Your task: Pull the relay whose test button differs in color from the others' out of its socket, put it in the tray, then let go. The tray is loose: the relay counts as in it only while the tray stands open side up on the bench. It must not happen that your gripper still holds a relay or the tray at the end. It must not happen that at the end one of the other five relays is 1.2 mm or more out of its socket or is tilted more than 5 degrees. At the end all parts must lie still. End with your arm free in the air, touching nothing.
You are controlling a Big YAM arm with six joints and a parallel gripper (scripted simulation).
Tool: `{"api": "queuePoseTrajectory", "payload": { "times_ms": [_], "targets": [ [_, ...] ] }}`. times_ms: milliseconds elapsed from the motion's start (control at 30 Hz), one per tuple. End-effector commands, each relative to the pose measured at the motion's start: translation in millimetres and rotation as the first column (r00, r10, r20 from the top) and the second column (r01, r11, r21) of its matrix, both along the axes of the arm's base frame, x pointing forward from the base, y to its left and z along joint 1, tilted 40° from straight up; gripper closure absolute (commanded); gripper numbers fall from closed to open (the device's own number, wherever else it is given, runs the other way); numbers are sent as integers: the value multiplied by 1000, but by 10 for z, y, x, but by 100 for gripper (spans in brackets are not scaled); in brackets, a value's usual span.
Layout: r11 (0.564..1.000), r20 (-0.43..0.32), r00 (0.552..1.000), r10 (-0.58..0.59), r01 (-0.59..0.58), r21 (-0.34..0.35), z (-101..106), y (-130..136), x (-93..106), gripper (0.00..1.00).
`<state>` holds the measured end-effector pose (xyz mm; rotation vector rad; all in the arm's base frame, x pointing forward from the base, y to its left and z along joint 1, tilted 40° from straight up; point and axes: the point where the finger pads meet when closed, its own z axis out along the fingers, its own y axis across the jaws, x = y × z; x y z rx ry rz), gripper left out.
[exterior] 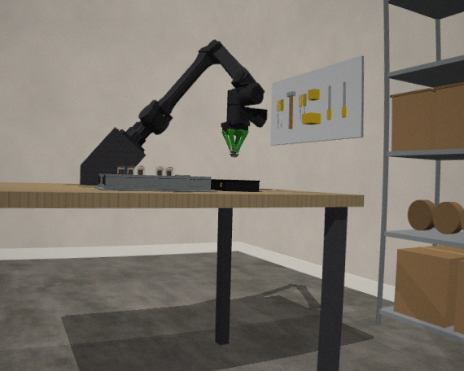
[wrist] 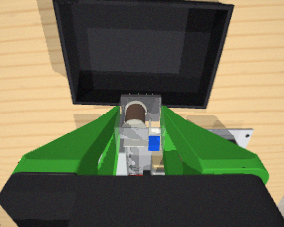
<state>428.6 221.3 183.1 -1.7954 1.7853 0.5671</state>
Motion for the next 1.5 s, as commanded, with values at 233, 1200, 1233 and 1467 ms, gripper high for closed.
{"api": "queuePoseTrajectory", "payload": {
  "times_ms": [233,1200,1233,1467],
  "targets": [
    [999,49,998,-30,29,15,314,-70,158,100],
    [1000,45,999,-22,21,14,259,-5,157,100],
    [1000,45,999,-19,19,14,244,13,159,100],
    [1000,27,1000,-8,8,9,67,108,118,100]
  ]
}}
